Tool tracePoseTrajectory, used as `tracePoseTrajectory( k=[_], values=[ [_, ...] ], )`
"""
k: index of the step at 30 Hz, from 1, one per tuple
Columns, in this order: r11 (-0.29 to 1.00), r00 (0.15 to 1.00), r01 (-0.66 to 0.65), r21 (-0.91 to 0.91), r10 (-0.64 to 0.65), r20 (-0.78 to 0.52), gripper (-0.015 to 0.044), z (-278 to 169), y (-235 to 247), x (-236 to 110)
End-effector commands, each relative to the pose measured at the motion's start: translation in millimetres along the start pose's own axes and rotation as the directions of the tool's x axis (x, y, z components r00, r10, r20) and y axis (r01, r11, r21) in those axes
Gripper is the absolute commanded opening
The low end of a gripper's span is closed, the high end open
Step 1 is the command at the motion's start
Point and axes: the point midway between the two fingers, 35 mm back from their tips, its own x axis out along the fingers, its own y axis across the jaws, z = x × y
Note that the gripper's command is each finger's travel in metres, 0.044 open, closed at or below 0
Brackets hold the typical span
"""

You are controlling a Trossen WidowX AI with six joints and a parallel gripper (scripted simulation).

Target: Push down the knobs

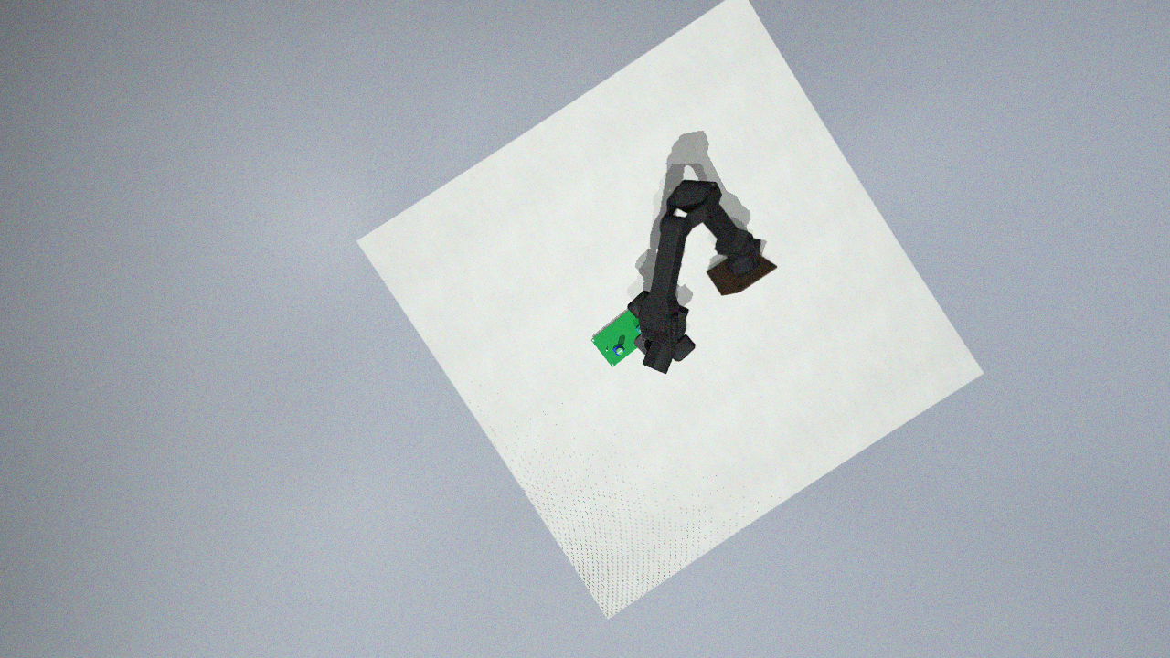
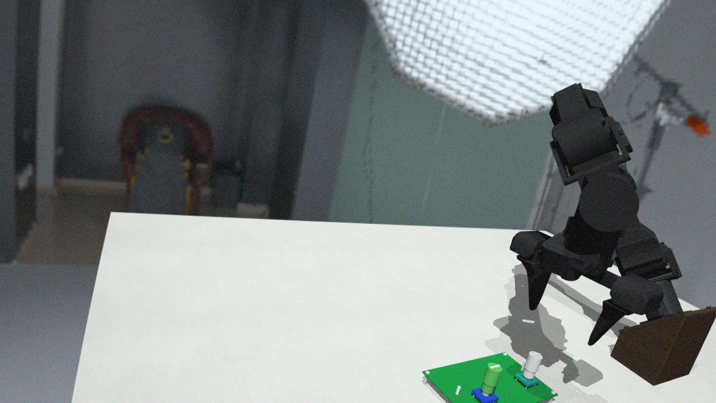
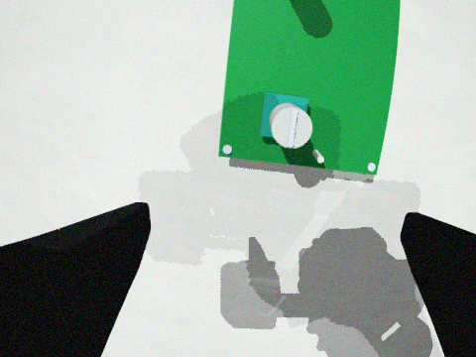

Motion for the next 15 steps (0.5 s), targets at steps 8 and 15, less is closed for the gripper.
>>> tracePoseTrajectory(
  k=[8,15],
  values=[
    [1.0,1.0,0.003,0.004,-0.003,-0.01,0.044,-64.4,1.1,5.0],
    [1.0,1.0,0.003,0.004,-0.003,-0.01,0.044,-64.4,1.1,5.0]
  ],
)
